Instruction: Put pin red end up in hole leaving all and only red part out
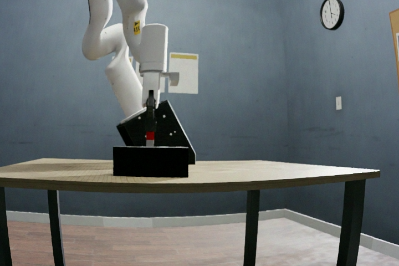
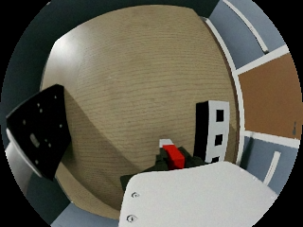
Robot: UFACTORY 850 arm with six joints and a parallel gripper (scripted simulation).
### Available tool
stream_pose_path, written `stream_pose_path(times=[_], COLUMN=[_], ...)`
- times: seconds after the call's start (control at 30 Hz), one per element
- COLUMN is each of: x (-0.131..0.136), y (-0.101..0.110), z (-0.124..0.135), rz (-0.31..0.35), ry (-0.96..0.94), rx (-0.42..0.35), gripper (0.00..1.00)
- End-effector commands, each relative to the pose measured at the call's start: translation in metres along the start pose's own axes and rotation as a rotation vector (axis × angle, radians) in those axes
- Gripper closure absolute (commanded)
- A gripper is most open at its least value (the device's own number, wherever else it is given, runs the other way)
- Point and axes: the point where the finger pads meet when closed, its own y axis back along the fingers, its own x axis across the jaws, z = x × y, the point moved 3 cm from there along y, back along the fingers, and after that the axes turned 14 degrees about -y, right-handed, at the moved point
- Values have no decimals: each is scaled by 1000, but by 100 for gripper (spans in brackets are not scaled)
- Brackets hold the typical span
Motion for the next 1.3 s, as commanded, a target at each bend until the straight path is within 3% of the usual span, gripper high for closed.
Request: stream_pose_path(times=[0.0,0.1,0.13,0.23,0.3,0.67,0.7,1.23,1.27], x=[1,1,0,0,0,0,0,0,69], y=[1,1,71,77,97,101,167,171,170], z=[0,0,0,0,0,0,-1,-1,10], rz=[1,1,1,1,1,1,5,5,5], ry=[0,0,0,0,0,0,-1,-1,0], rx=[1,1,1,1,1,1,1,1,3], gripper=[100,100,100,100,100,100,100,100,100])
